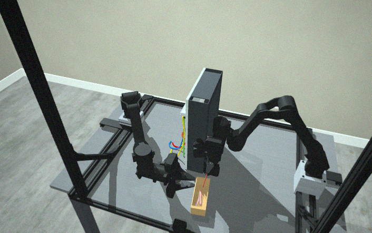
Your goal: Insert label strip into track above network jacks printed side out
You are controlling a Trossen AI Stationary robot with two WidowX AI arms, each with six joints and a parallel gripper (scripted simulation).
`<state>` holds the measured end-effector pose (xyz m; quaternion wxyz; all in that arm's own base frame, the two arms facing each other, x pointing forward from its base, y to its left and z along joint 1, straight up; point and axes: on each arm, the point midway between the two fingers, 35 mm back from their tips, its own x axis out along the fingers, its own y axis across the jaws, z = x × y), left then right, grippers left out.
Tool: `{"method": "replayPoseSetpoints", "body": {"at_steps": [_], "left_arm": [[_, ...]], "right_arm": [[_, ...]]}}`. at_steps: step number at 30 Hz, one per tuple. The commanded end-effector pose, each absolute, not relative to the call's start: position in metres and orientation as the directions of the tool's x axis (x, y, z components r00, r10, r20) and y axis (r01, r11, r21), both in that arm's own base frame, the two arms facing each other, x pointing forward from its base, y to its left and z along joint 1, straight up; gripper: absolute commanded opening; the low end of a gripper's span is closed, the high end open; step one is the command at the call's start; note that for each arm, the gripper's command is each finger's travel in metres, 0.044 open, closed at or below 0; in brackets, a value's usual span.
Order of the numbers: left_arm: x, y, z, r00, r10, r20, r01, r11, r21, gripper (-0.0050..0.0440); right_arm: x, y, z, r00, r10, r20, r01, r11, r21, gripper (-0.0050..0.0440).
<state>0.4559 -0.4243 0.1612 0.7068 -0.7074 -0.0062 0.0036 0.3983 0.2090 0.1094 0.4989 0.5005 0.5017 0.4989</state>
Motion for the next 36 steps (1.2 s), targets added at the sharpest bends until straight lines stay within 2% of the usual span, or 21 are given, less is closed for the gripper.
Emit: {"method": "replayPoseSetpoints", "body": {"at_steps": [1,36], "left_arm": [[0.464,-0.426,0.175,1.000,0.010,0.020,0.020,-0.027,-0.999,0.0160],[0.497,-0.420,0.177,1.000,0.010,0.022,0.022,-0.027,-0.999,0.0160]], "right_arm": [[0.399,0.208,0.124,-0.005,1.000,0.005,-0.033,-0.005,0.999,-0.0050],[0.399,0.208,0.124,-0.005,1.000,0.005,-0.033,-0.005,0.999,-0.0050]]}}
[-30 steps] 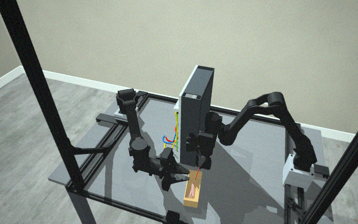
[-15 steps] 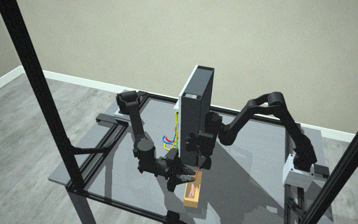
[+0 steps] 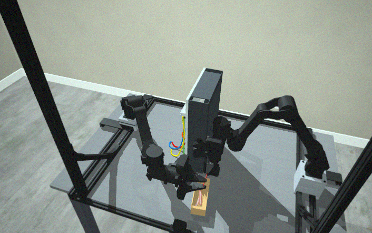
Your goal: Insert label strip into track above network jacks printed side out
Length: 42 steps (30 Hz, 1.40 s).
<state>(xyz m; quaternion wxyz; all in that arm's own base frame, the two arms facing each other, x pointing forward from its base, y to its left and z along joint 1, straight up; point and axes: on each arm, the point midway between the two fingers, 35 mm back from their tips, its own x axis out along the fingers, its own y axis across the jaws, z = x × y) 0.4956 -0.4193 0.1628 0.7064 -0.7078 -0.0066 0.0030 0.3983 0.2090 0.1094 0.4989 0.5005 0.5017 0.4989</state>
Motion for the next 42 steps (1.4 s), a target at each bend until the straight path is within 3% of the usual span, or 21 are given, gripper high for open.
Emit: {"method": "replayPoseSetpoints", "body": {"at_steps": [1,21,42], "left_arm": [[0.4972,-0.4202,0.1766,1.000,0.010,0.022,0.022,-0.027,-0.999,0.0160],[0.4972,-0.4202,0.1766,1.000,0.010,0.022,0.022,-0.027,-0.999,0.0160],[0.4972,-0.4202,0.1766,1.000,0.010,0.022,0.022,-0.027,-0.999,0.0033]], "right_arm": [[0.3985,0.2080,0.1240,-0.005,1.000,0.005,-0.033,-0.005,0.999,-0.0050],[0.3985,0.2080,0.1240,-0.005,1.000,0.005,-0.033,-0.005,0.999,-0.0050],[0.3985,0.2080,0.1240,-0.005,1.000,0.005,-0.033,-0.005,0.999,-0.0050]]}}
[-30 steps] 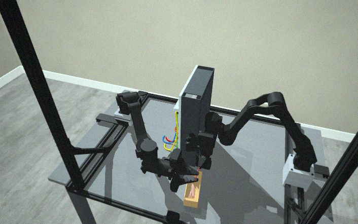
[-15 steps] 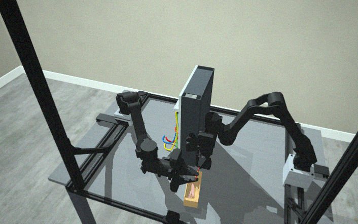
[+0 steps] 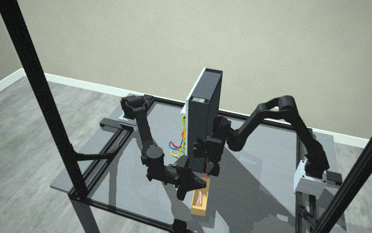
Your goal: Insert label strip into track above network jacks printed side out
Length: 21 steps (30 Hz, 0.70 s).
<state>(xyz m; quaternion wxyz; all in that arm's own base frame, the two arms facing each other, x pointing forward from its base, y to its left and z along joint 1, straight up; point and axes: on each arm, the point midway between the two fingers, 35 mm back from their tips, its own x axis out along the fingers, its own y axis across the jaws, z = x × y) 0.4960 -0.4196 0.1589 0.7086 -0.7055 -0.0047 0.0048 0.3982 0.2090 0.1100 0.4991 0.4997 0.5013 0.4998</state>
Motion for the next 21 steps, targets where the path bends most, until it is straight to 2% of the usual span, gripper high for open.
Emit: {"method": "replayPoseSetpoints", "body": {"at_steps": [1,7,21], "left_arm": [[0.4972,-0.4202,0.1766,1.000,0.010,0.022,0.022,-0.027,-0.999,0.0027],[0.4972,-0.4202,0.1766,1.000,0.010,0.022,0.022,-0.027,-0.999,0.0000],[0.4972,-0.4202,0.1766,1.000,0.010,0.022,0.022,-0.027,-0.999,-0.0004]], "right_arm": [[0.3985,0.2080,0.1240,-0.005,1.000,0.005,-0.033,-0.005,0.999,-0.0050],[0.3985,0.2080,0.1240,-0.005,1.000,0.005,-0.033,-0.005,0.999,-0.0050],[0.3985,0.2080,0.1240,-0.005,1.000,0.005,-0.033,-0.005,0.999,-0.0050]]}}
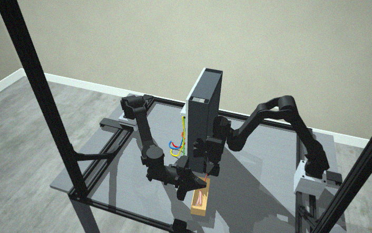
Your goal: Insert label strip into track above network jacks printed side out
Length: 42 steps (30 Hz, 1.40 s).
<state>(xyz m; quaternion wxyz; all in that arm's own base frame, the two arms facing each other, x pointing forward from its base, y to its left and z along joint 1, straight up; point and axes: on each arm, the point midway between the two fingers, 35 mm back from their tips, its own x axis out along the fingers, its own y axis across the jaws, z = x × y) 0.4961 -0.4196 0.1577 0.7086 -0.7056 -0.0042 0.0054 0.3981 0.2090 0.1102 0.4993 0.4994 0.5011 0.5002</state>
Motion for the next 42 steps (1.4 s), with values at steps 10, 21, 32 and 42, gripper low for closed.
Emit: {"method": "replayPoseSetpoints", "body": {"at_steps": [10,21,32,42], "left_arm": [[0.497,-0.420,0.177,1.000,0.010,0.022,0.022,-0.027,-0.999,-0.0050],[0.497,-0.420,0.177,1.000,0.010,0.022,0.022,-0.027,-0.999,-0.0050],[0.499,-0.429,0.174,1.000,0.010,0.019,0.020,-0.026,-0.999,-0.0050],[0.499,-0.442,0.173,1.000,0.010,0.018,0.018,-0.025,-1.000,-0.0050]], "right_arm": [[0.399,0.208,0.124,-0.005,1.000,0.005,-0.033,-0.005,0.999,0.0085],[0.399,0.208,0.124,-0.005,1.000,0.005,-0.033,-0.005,0.999,0.0085],[0.399,0.208,0.124,-0.005,1.000,0.005,-0.033,-0.005,0.999,0.0085],[0.399,0.208,0.124,-0.005,1.000,0.005,-0.033,-0.005,0.999,0.0085]]}}
